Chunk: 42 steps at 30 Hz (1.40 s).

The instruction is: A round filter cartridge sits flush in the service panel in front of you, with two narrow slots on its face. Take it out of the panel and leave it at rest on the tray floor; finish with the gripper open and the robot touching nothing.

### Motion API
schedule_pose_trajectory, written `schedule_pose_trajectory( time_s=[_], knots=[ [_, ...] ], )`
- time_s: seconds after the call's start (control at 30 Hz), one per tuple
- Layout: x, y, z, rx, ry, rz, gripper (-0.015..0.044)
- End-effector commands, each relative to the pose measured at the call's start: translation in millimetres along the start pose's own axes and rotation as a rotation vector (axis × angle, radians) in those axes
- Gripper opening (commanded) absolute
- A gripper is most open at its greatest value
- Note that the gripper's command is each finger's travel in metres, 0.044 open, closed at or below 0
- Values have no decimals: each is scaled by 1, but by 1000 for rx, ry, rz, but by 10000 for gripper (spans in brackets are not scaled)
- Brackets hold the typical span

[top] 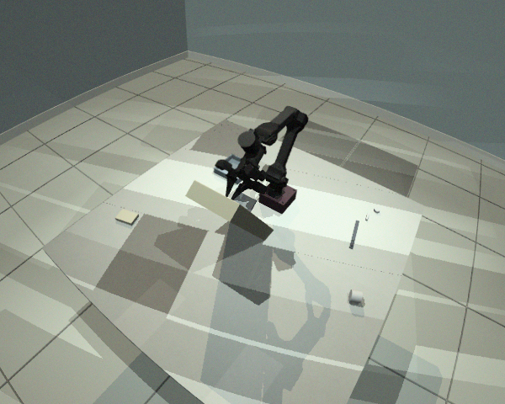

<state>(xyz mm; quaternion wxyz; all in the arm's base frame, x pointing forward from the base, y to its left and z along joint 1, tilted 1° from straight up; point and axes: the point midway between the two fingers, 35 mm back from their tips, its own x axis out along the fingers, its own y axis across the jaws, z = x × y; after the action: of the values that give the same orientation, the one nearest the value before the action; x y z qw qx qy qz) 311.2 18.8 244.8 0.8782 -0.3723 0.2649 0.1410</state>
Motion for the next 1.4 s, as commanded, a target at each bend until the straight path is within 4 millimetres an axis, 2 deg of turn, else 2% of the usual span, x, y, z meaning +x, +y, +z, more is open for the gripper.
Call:
schedule_pose_trajectory(
  time_s=[0.0, 1.37],
  knots=[
    [-1, -2, 1, -3, 0, -3, 90],
    [2, 0, -1, -3, 0, -3, 90]
  ],
)
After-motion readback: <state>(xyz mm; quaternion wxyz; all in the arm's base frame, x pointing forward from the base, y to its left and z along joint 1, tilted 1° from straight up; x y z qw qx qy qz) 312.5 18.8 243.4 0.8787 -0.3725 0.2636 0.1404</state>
